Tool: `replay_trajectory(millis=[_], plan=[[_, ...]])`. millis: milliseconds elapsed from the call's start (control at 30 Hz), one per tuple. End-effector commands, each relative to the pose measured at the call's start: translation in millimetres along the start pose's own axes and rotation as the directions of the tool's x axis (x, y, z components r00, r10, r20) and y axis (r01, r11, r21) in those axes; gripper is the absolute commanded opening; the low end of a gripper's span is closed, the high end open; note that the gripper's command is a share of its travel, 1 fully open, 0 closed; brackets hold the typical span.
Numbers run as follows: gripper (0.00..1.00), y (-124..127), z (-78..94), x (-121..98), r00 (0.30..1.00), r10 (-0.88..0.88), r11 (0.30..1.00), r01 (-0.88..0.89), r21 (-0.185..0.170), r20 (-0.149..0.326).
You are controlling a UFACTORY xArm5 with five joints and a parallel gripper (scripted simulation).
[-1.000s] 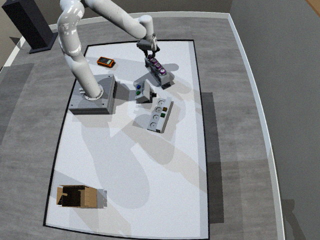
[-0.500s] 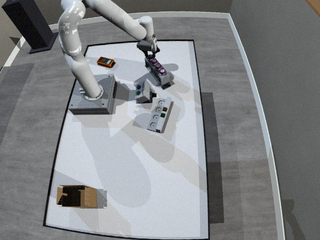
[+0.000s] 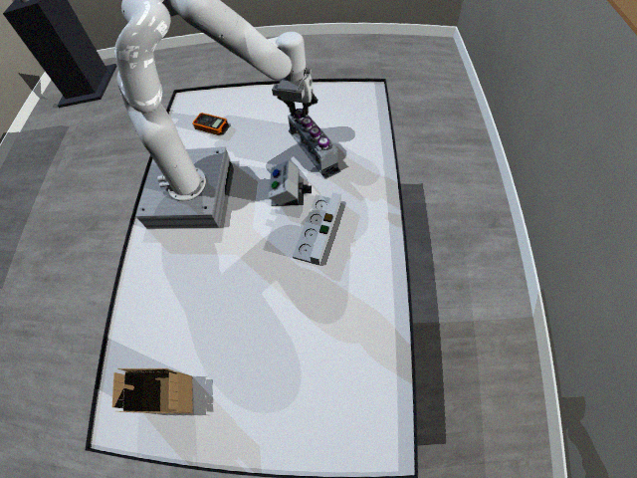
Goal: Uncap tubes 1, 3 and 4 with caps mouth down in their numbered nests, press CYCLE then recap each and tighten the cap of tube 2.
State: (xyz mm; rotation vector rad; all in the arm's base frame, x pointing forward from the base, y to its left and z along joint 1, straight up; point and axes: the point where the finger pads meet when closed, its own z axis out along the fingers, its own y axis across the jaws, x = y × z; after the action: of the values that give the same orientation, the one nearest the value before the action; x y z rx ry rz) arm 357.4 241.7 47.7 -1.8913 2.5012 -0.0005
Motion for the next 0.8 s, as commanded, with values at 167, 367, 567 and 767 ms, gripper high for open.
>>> replay_trajectory(millis=[167,367,567,767], plan=[[0.0,-0.9,-0.9,-1.0,0.969,-0.247,0.969,0.247,0.001,0.004],[0.0,-0.9,-1.1,-1.0,0.875,-0.485,0.875,0.485,0.002,0.004],[0.0,-0.9,-1.2,-1.0,0.767,-0.641,0.767,0.641,0.003,0.003],[0.0,-0.9,-1.3,-1.0,0.578,-0.816,0.578,0.816,0.004,0.002]])
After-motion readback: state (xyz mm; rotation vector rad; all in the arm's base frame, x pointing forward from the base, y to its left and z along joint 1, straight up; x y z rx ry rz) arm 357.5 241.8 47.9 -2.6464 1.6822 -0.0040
